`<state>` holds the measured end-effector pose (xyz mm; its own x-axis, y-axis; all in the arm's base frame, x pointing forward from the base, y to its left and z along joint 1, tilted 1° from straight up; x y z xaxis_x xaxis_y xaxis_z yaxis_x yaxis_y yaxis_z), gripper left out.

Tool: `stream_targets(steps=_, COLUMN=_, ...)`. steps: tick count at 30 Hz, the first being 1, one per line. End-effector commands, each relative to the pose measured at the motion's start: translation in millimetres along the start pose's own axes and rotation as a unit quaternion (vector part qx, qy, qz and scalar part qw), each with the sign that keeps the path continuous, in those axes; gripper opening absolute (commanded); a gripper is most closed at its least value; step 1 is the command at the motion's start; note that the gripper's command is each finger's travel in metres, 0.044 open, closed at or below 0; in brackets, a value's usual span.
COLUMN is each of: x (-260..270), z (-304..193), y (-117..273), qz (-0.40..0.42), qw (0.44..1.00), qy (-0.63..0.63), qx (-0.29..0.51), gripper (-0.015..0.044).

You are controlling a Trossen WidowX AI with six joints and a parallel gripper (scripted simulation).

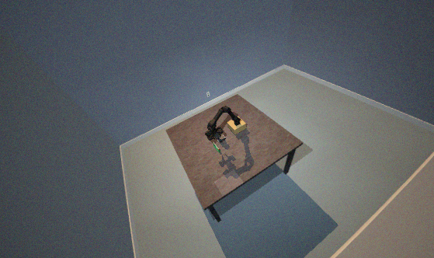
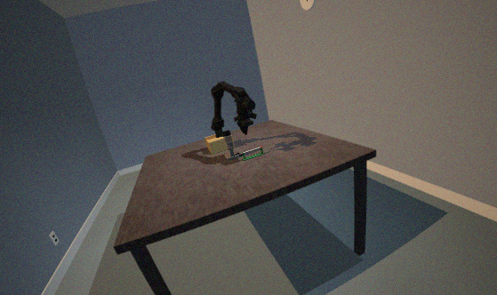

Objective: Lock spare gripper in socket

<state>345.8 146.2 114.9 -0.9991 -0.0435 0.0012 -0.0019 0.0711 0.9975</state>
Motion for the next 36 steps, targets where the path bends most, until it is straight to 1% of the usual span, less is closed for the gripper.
stream_targets(steps=1, x=-20, z=15, y=-5, qz=-0.031, qw=0.997, qy=0.001, qx=0.077, gripper=0.018)
stream_targets(steps=3, x=-25, z=18, y=-6, qz=-0.039, qw=0.995, qy=0.002, qx=0.093, gripper=0.018)
stream_targets(steps=7, x=-25, z=18, y=-6, qz=-0.039, qw=0.995, qy=0.002, qx=0.093, gripper=0.018)
stream_targets(steps=10, x=-26, z=19, y=-13, qz=-0.039, qw=0.995, qy=0.002, qx=0.093, gripper=0.018)
stream_targets(steps=20, x=-31, z=23, y=-80, qz=-0.039, qw=0.995, qy=0.002, qx=0.093, gripper=0.018)
stream_targets(steps=36, x=-34, z=25, y=-102, qz=-0.039, qw=0.995, qy=0.002, qx=0.093, gripper=0.018)
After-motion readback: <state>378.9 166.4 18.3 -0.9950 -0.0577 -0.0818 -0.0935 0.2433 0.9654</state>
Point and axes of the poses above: the point midway between the two fingers, 35 mm back from their tips, its own y axis back along the fingers, its own x axis across the jaws, z = x × y, the point moved 1 cm from there along y, back along the fingers, and after that the axes turned 5 degrees about -y, right-handed, at the moved point
